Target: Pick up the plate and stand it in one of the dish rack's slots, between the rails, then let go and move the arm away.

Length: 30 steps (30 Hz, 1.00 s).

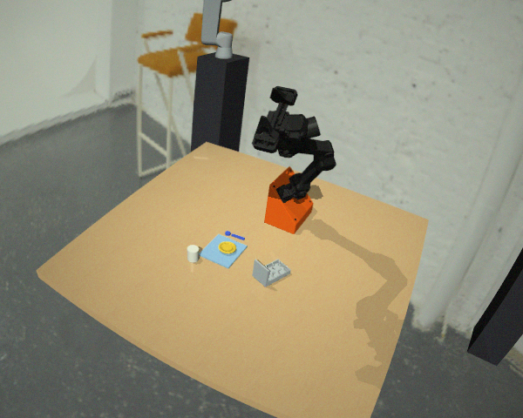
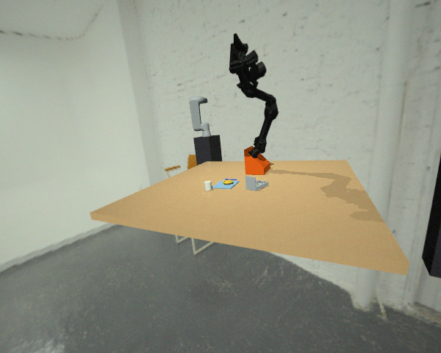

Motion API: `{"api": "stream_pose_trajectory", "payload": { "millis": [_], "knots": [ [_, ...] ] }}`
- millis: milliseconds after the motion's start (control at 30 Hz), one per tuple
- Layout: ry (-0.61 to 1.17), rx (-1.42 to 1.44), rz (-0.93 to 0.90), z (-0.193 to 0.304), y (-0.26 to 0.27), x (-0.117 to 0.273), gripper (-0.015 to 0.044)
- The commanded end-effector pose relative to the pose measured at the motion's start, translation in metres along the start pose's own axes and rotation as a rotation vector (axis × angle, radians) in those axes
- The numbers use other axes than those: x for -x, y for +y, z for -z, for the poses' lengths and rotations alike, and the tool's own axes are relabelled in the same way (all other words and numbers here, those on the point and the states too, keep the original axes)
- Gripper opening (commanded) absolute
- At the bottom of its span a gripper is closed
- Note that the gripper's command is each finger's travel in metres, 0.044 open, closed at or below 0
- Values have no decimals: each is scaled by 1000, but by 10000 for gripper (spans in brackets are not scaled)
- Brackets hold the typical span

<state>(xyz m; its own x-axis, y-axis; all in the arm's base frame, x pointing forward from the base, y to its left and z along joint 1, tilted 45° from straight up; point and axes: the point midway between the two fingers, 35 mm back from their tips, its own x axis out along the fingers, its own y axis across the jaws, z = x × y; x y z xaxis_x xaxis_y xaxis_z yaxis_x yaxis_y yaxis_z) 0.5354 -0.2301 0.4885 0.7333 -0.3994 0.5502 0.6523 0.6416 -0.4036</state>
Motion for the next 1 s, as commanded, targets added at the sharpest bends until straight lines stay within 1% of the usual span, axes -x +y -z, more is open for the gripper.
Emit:
{"api": "stream_pose_trajectory", "payload": {
  "millis": [0, 233, 467, 700, 967],
  "knots": [
    [100, 31, -102, 35, 24, 5, 400],
    [262, 53, -277, 89, 62, 24, 400],
    [425, 49, -452, 139, 96, 54, 400],
    [591, 26, -625, 184, 126, 95, 400],
    [782, -7, -820, 225, 153, 154, 400]
  ]
}}
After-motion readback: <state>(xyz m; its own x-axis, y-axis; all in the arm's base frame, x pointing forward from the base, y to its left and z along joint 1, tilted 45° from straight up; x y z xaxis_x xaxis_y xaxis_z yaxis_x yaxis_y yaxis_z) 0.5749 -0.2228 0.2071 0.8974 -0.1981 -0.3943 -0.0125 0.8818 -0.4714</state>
